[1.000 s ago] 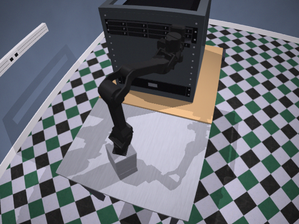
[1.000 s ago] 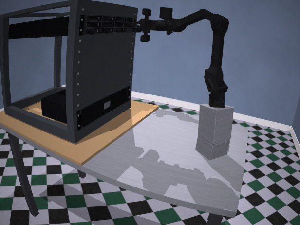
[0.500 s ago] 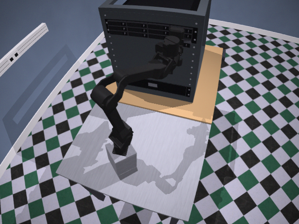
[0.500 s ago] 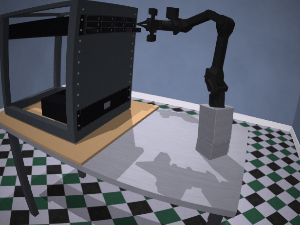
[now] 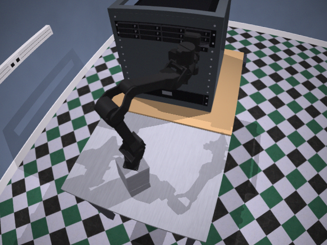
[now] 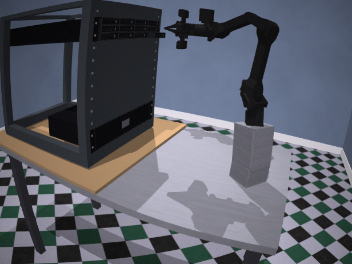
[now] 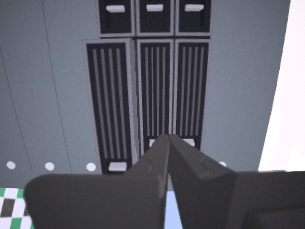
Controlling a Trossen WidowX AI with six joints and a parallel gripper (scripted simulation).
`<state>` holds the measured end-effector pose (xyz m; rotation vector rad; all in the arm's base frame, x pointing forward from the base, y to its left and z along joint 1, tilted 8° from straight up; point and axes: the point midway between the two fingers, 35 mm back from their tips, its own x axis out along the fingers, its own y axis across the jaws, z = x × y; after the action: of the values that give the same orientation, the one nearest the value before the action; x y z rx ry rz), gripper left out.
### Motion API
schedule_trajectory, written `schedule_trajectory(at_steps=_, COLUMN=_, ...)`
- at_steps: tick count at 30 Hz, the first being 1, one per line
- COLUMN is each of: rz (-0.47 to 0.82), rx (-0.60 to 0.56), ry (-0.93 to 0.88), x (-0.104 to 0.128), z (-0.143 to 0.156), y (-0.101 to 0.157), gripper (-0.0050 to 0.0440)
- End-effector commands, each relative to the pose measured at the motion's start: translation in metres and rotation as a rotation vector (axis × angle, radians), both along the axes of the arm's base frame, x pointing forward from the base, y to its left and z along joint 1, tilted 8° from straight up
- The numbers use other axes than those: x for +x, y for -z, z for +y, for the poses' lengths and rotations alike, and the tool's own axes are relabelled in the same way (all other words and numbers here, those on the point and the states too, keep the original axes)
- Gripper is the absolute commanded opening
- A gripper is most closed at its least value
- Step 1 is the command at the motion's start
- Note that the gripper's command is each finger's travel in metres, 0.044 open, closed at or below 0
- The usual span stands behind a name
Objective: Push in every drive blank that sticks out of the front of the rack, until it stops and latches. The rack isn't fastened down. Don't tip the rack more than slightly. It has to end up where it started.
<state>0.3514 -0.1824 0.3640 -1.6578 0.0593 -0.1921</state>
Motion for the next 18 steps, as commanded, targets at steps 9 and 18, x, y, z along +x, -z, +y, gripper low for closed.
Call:
schedule_trajectory(at_steps=9, rz=-0.012, rx=-0.006, ry=-0.003, x=-0.007, z=0.003, y=0.012, gripper=-0.005)
schedule_trajectory(at_steps=18, rz=-0.012, rx=-0.006, ry=-0.003, x=-0.008, z=0.003, y=0.029, gripper=-0.005)
